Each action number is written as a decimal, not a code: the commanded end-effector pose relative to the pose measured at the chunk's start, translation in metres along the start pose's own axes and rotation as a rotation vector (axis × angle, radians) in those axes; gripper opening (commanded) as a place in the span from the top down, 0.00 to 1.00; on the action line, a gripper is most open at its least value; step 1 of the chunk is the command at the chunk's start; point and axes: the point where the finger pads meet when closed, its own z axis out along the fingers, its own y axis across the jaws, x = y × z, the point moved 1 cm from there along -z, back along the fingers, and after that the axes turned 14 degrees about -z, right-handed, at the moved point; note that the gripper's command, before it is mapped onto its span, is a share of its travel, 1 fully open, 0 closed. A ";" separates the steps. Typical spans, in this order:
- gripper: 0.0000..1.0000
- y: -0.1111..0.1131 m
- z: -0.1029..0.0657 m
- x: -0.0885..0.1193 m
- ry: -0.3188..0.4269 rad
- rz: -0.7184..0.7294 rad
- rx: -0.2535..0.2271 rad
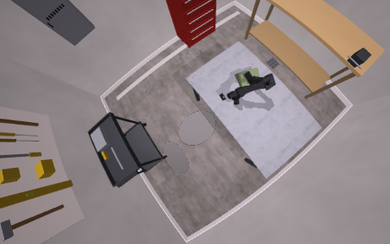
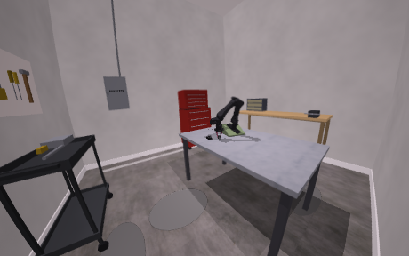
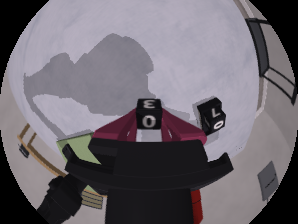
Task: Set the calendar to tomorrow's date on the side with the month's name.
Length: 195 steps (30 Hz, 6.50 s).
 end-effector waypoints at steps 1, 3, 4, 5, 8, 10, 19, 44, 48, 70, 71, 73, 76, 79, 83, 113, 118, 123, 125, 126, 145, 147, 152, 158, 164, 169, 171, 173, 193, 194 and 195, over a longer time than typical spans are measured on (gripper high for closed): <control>0.74 0.001 -0.019 0.000 -0.001 0.002 -0.002; 0.74 0.001 -0.033 0.000 -0.001 0.002 -0.002; 0.74 0.001 -0.033 0.000 -0.001 0.002 -0.002; 0.74 0.001 -0.033 0.000 -0.001 0.002 -0.002; 0.74 0.001 -0.056 0.000 0.000 0.002 -0.002; 0.74 0.001 -0.070 0.000 0.000 0.002 -0.002; 0.74 0.001 -0.092 0.000 0.000 0.002 -0.002; 0.74 -0.019 -0.096 0.007 0.002 0.432 0.000; 0.74 -0.026 -0.097 0.010 0.003 0.582 0.000; 0.74 -0.060 -0.101 0.028 0.003 1.358 0.003; 0.74 -0.061 -0.101 0.029 0.003 1.396 0.003; 0.74 -0.061 -0.101 0.029 0.003 1.396 0.003; 0.74 -0.066 -0.102 0.033 0.003 1.517 0.003; 0.74 -0.072 -0.102 0.037 0.003 1.652 0.004; 0.74 -0.078 -0.103 0.041 0.002 1.801 0.004; 0.74 -0.111 -0.103 0.070 -0.001 2.636 0.003; 0.74 -0.111 -0.103 0.070 -0.001 2.637 0.003; 0.74 -0.111 -0.103 0.070 -0.001 2.637 0.003; 0.74 -0.111 -0.103 0.070 -0.001 2.637 0.003; 0.74 -0.111 -0.103 0.070 -0.001 2.637 0.003; 0.74 -0.112 -0.074 0.070 -0.001 2.654 0.003; 0.74 -0.112 -0.067 0.069 -0.001 2.654 0.003; 0.74 -0.112 -0.051 0.069 -0.001 2.654 0.003; 0.74 -0.113 -0.042 0.069 -0.001 2.654 0.002; 0.74 -0.113 -0.037 0.069 -0.001 2.654 0.002; 0.74 -0.113 -0.037 0.069 -0.001 2.654 0.002; 0.74 -0.113 -0.037 0.069 -0.001 2.654 0.002; 0.74 -0.113 -0.037 0.069 -0.001 2.654 0.002; 0.74 -0.113 -0.037 0.069 -0.001 2.654 0.002; 0.74 -0.113 -0.037 0.069 -0.001 2.654 0.002; 0.74 -0.113 -0.037 0.069 -0.001 2.654 0.002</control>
